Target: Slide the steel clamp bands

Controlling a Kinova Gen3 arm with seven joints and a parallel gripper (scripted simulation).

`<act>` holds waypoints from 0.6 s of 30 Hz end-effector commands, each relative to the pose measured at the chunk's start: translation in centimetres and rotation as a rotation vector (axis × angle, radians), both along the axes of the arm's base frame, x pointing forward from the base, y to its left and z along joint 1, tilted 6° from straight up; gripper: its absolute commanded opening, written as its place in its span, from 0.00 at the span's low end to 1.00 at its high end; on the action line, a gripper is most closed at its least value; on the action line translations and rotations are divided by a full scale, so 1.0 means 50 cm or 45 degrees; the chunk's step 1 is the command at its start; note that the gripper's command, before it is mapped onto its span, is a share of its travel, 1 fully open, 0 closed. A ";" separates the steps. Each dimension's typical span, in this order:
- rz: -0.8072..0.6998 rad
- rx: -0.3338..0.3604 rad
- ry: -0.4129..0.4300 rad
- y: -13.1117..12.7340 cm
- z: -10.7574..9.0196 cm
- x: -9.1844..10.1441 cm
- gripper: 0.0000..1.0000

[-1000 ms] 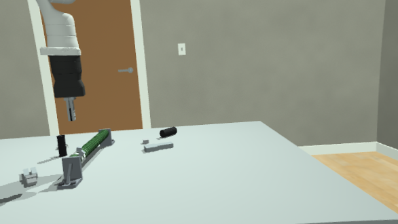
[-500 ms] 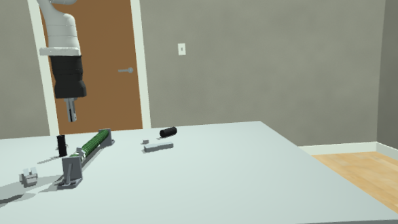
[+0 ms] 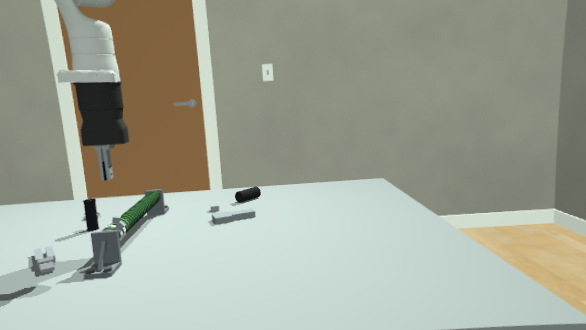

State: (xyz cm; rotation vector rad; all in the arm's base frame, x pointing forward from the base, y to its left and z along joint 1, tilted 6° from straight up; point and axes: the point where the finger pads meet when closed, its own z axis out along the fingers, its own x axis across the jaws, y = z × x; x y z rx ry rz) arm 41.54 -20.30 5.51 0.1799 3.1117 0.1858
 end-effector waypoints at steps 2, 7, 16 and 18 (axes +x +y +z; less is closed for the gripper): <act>-0.003 -0.003 0.001 -0.001 0.000 0.001 0.00; -0.016 -0.005 0.002 -0.003 -0.001 0.001 0.00; -0.054 -0.012 0.004 -0.008 -0.002 0.003 0.00; -0.054 -0.012 0.004 -0.008 -0.002 0.003 0.00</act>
